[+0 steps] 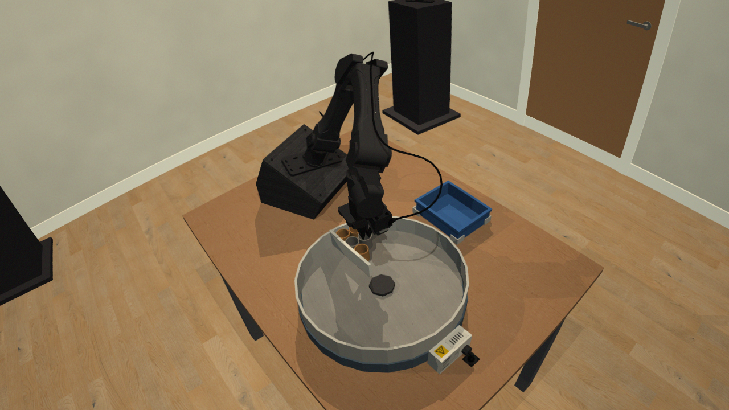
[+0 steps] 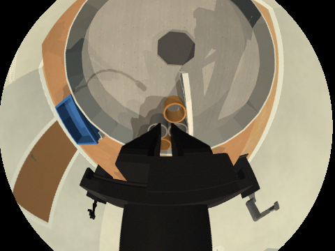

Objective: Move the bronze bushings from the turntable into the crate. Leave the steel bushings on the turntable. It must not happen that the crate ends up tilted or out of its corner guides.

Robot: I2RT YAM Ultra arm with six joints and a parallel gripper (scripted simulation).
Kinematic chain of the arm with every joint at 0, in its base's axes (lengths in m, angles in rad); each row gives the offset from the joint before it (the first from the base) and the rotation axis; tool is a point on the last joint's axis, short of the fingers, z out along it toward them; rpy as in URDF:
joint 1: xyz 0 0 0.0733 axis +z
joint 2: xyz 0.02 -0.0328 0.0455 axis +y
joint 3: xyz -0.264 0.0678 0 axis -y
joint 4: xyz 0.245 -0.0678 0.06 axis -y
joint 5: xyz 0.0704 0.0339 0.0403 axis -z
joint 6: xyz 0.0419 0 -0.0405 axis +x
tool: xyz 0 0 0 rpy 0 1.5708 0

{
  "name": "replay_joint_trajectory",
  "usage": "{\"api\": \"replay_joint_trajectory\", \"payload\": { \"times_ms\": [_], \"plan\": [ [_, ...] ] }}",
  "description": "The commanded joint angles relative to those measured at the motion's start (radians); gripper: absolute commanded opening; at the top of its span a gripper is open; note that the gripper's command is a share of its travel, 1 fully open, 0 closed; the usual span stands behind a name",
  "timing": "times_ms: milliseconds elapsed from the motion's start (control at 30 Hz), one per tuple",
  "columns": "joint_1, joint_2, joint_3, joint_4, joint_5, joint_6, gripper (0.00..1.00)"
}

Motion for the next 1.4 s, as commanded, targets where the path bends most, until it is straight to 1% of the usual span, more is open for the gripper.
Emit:
{"api": "replay_joint_trajectory", "payload": {
  "times_ms": [0, 100, 133, 233, 267, 300, 1367],
  "plan": [
    [-0.008, -0.004, 0.047, -0.004, 0.011, 0.01, 0.15],
    [0.016, 0.02, 0.031, 0.043, 0.014, 0.02, 0.15],
    [0.021, 0.027, -0.019, 0.058, 0.016, 0.025, 0.15],
    [0.025, 0.036, -0.034, 0.09, 0.019, 0.035, 0.15],
    [0.012, 0.005, -0.023, 0.091, 0.019, 0.036, 0.15],
    [0.012, 0.001, 0.007, 0.091, 0.02, 0.037, 0.15],
    [0.012, 0.01, 0.007, 0.092, 0.019, 0.036, 0.15]
  ]
}}
